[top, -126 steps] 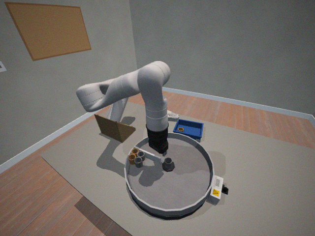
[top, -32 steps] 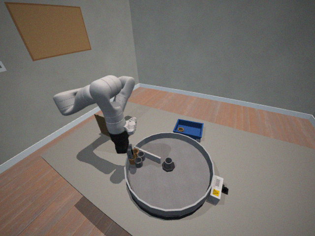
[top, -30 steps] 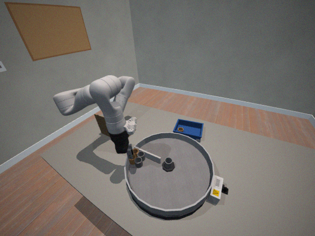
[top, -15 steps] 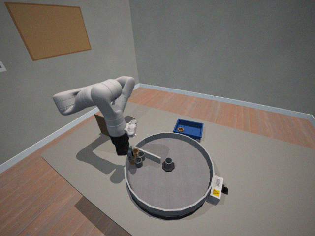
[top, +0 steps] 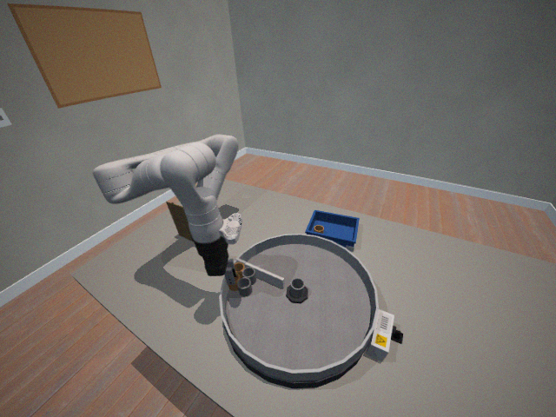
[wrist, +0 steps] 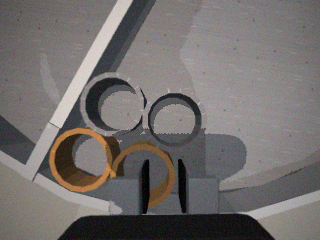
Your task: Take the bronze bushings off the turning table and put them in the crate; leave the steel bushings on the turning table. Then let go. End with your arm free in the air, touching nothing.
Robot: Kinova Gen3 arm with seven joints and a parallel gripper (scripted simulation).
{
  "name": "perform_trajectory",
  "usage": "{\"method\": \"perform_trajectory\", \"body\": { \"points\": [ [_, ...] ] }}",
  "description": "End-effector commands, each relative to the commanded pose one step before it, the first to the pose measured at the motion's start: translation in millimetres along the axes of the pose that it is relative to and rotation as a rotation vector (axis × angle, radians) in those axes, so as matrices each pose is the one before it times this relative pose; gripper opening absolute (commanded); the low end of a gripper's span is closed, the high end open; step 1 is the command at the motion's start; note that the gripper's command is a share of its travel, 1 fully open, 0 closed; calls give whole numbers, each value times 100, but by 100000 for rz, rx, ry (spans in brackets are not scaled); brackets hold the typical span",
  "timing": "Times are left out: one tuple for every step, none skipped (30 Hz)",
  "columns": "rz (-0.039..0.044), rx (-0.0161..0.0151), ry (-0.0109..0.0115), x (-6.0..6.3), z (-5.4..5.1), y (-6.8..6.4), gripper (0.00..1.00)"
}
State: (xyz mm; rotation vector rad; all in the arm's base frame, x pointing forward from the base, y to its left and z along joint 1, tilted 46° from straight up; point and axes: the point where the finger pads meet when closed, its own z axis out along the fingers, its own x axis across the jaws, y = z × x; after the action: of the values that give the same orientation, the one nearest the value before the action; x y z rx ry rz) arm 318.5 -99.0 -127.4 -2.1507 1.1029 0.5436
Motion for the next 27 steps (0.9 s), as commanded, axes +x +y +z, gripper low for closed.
{"method": "perform_trajectory", "body": {
  "points": [
    [98, 178, 109, 26, -57, 15, 45],
    [0, 0, 0, 0, 0, 0, 45],
    [0, 0, 0, 0, 0, 0, 45],
    [0, 0, 0, 0, 0, 0, 45],
    [0, 0, 0, 0, 0, 0, 45],
    [0, 0, 0, 0, 0, 0, 45],
    [0, 0, 0, 0, 0, 0, 45],
    [0, 0, 0, 0, 0, 0, 45],
    [0, 0, 0, 0, 0, 0, 45],
    [-8, -55, 76, 15, 57, 7, 45],
    [0, 2, -3, -1, 91, 0, 45],
    [0, 2, -3, -1, 91, 0, 45],
    [0, 2, -3, -1, 91, 0, 45],
    [0, 2, -3, -1, 91, 0, 45],
    [0, 0, 0, 0, 0, 0, 45],
    [0, 0, 0, 0, 0, 0, 45],
    [0, 0, 0, 0, 0, 0, 45],
    [0, 0, 0, 0, 0, 0, 45],
    [0, 0, 0, 0, 0, 0, 45],
    [0, 0, 0, 0, 0, 0, 45],
    [0, 0, 0, 0, 0, 0, 45],
    [0, 0, 0, 0, 0, 0, 45],
    [0, 0, 0, 0, 0, 0, 45],
    [0, 0, 0, 0, 0, 0, 45],
    [0, 0, 0, 0, 0, 0, 45],
    [0, 0, 0, 0, 0, 0, 45],
    [-6, -52, 74, 15, 58, 8, 45]
  ]
}}
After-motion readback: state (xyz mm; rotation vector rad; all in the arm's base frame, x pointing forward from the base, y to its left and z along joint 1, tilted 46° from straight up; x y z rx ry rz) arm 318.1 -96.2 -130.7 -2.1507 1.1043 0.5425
